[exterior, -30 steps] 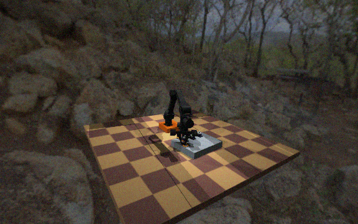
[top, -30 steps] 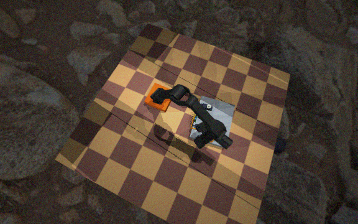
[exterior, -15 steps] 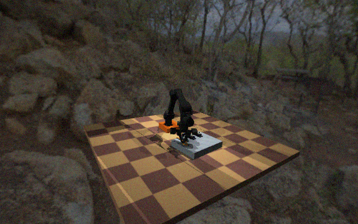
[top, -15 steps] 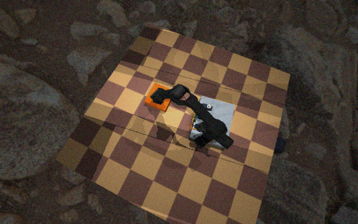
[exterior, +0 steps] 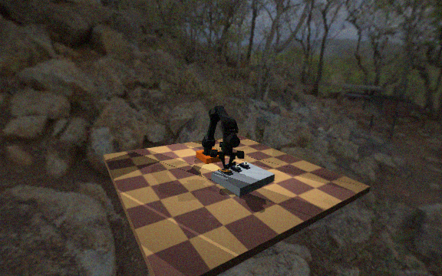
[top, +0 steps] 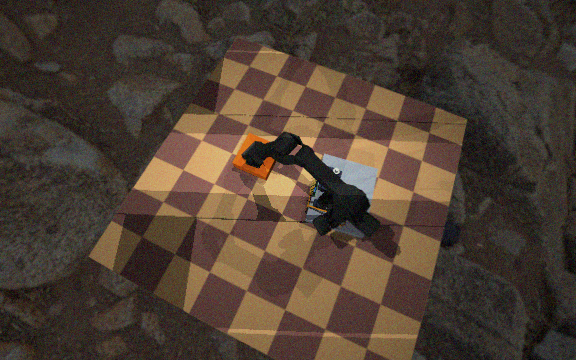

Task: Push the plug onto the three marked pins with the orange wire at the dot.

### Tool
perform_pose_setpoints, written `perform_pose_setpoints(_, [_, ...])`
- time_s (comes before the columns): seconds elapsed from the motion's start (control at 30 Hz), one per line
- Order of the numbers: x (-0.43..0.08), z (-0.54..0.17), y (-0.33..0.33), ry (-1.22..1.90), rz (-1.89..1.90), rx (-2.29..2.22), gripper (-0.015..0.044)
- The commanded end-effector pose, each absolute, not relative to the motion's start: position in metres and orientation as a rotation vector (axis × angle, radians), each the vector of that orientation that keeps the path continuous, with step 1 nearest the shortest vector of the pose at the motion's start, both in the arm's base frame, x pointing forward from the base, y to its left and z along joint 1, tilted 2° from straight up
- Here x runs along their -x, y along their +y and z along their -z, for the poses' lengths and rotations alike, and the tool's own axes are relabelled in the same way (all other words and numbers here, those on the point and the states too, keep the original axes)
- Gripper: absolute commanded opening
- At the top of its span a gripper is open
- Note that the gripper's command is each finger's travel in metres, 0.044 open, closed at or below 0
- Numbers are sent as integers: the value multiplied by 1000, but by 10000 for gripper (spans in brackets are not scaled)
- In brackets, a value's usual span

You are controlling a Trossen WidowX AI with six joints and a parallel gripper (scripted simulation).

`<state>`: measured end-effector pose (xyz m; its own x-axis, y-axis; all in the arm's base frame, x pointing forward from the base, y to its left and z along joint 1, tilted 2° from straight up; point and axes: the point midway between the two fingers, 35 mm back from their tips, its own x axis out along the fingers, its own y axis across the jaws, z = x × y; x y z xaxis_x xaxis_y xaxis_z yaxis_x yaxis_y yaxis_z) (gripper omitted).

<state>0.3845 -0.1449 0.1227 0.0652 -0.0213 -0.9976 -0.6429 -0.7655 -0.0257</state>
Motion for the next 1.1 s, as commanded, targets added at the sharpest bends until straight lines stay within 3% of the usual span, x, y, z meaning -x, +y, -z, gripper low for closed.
perform_pose_setpoints(0.0, [-376, -128, -139, 741, -1672, 1802, 0])
perform_pose_setpoints(1.07, [-297, -136, -96, 1300, -929, 1009, 0])
